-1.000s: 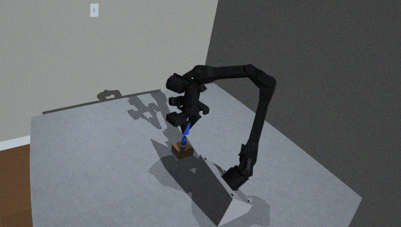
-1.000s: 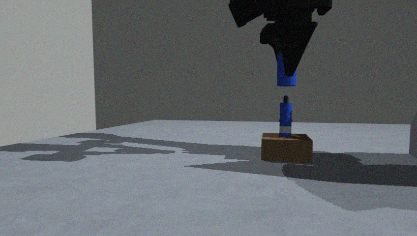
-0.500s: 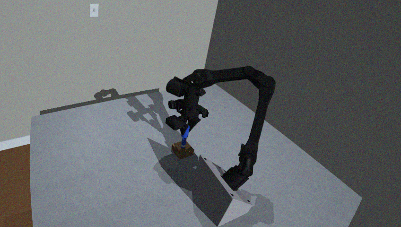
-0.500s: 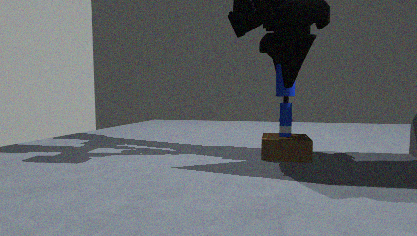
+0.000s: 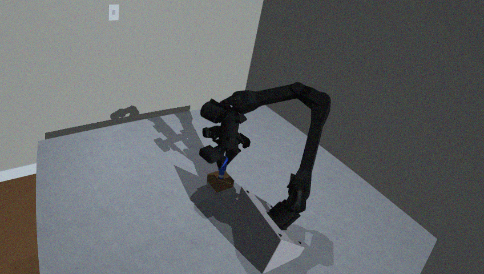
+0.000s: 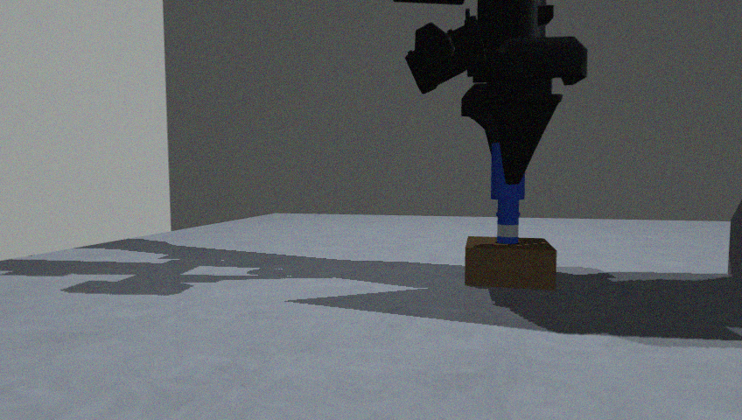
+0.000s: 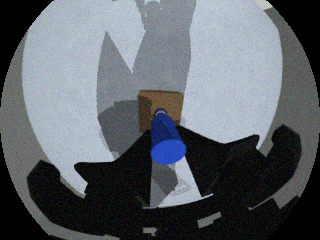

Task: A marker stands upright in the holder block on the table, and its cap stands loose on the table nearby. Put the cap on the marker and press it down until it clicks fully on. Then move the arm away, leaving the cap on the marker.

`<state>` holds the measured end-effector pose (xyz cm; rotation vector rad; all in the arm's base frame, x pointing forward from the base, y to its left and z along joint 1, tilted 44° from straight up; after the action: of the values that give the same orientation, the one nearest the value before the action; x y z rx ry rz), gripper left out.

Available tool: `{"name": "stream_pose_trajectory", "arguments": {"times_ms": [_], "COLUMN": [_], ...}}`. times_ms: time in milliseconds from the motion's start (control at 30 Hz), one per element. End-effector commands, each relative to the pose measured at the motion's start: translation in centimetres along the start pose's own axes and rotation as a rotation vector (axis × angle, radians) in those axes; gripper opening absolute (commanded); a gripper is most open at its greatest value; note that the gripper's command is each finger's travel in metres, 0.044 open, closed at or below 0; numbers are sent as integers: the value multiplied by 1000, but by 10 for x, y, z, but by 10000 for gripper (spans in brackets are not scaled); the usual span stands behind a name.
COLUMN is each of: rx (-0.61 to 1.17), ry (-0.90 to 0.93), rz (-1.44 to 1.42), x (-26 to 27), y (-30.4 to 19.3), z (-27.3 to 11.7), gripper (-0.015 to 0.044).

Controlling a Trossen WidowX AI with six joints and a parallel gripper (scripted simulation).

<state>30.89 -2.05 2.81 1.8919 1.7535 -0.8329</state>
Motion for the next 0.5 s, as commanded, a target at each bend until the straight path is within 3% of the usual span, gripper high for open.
{"name": "stream_pose_trajectory", "arguments": {"times_ms": [0, 433, 467], "rx": [-1, -1, 1], "ry": [-4, -5, -2], "rz": [-5, -5, 0], "x": [0, 0, 0], "y": [0, -1, -1], "z": [7, 14, 14], "gripper": [0, 0, 26]}}
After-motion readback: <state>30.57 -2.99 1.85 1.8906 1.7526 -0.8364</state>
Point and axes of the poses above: the point midway between the two fingers, 35 mm back from their tips, its own z axis out along the fingers, its own x axis across the jaws, y = z × x, the point moved 5 cm from there along -z, back along the fingers, and after that the axes turned 8 degrees about z, right-handed, at the moved point
